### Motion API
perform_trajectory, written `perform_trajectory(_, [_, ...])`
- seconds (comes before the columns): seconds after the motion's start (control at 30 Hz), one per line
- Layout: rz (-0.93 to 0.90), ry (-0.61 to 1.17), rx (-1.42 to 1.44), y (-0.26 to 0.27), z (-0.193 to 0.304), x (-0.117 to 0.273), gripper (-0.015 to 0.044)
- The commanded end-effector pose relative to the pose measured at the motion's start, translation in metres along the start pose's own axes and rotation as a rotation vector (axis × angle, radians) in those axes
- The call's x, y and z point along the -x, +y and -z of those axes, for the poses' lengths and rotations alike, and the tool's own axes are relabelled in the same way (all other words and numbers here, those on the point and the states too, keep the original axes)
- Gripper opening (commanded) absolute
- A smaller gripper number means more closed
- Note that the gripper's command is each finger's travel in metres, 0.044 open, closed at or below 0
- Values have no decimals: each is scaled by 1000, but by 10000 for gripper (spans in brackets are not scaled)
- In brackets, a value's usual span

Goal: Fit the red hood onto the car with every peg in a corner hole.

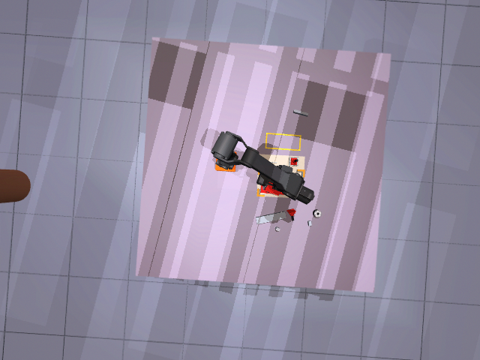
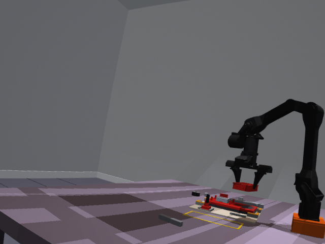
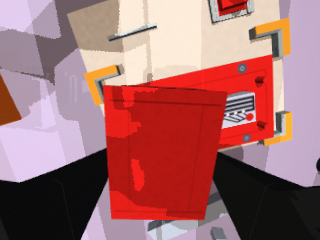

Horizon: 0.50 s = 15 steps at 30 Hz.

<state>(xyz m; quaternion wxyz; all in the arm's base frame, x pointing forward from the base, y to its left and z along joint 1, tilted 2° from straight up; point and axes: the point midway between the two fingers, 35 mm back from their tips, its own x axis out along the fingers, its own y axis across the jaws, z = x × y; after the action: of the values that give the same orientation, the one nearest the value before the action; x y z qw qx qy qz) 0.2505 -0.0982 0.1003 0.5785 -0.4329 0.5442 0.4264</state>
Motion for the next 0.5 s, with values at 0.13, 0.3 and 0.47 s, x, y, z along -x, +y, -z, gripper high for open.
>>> perform_trajectory(0.13, [1, 2, -219, -15, -2, 3, 0])
perform_trajectory(0.3, [3, 2, -354, -24, -4, 4, 0])
perform_trajectory(0.47, [5, 2, -489, -32, -7, 5, 0])
